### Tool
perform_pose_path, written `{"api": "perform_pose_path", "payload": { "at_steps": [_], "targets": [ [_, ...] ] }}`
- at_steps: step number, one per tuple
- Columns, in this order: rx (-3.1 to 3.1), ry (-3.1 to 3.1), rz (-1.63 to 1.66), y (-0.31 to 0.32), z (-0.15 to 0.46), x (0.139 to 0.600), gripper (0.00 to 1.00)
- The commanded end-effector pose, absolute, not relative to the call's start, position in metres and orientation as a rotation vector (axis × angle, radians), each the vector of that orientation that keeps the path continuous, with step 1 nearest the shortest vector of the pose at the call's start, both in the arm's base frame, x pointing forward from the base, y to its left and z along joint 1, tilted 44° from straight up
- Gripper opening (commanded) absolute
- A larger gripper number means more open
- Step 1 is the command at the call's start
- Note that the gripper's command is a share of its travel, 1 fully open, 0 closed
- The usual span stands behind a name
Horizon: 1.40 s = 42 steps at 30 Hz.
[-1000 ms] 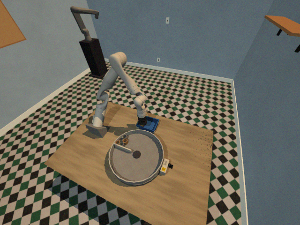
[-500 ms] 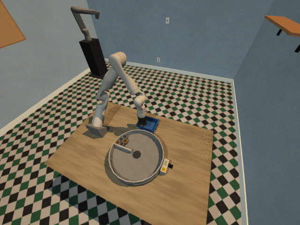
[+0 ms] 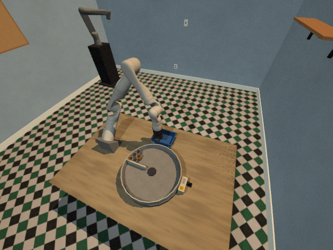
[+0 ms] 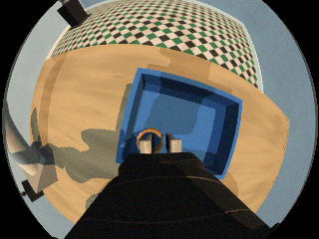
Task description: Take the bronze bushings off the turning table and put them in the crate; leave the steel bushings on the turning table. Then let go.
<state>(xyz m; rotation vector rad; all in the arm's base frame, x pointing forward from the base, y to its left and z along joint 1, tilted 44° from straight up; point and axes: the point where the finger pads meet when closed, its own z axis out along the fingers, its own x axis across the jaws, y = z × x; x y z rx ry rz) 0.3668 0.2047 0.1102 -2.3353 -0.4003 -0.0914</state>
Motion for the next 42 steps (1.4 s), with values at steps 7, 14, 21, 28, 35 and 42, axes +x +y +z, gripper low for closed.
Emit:
{"api": "perform_pose_path", "payload": {
  "at_steps": [7, 14, 21, 28, 35, 42],
  "targets": [
    [-2.336, -0.399, -0.093, 0.2042, 0.1104, 0.3673, 0.47],
    [-2.336, -0.399, -0.093, 0.2002, 0.1144, 0.3673, 0.47],
    [-2.336, -0.399, -0.093, 0.2002, 0.1144, 0.3673, 0.47],
    [-2.336, -0.4, -0.093, 0.1986, 0.116, 0.3672, 0.47],
    [-2.336, -0.4, -0.093, 0.1962, 0.1185, 0.3672, 0.47],
    [-2.336, -0.4, -0.093, 0.1962, 0.1185, 0.3672, 0.47]
  ]
}}
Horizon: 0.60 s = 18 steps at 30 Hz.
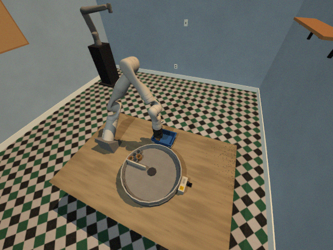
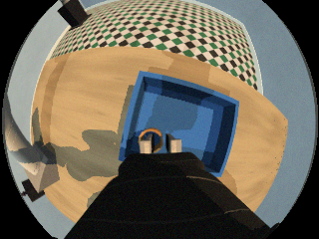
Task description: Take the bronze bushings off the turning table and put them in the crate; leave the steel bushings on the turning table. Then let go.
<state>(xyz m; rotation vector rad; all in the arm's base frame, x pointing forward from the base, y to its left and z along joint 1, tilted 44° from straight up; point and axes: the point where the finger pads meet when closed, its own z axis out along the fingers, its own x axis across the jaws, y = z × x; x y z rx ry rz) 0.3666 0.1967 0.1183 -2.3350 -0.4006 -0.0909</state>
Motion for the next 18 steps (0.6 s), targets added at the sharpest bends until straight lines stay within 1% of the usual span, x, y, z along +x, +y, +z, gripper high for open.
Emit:
{"api": "perform_pose_path", "payload": {
  "at_steps": [1, 18],
  "targets": [
    [-2.336, -0.4, -0.093, 0.1962, 0.1185, 0.3672, 0.47],
    [-2.336, -0.4, -0.092, 0.1922, 0.1225, 0.3671, 0.47]
  ]
}}
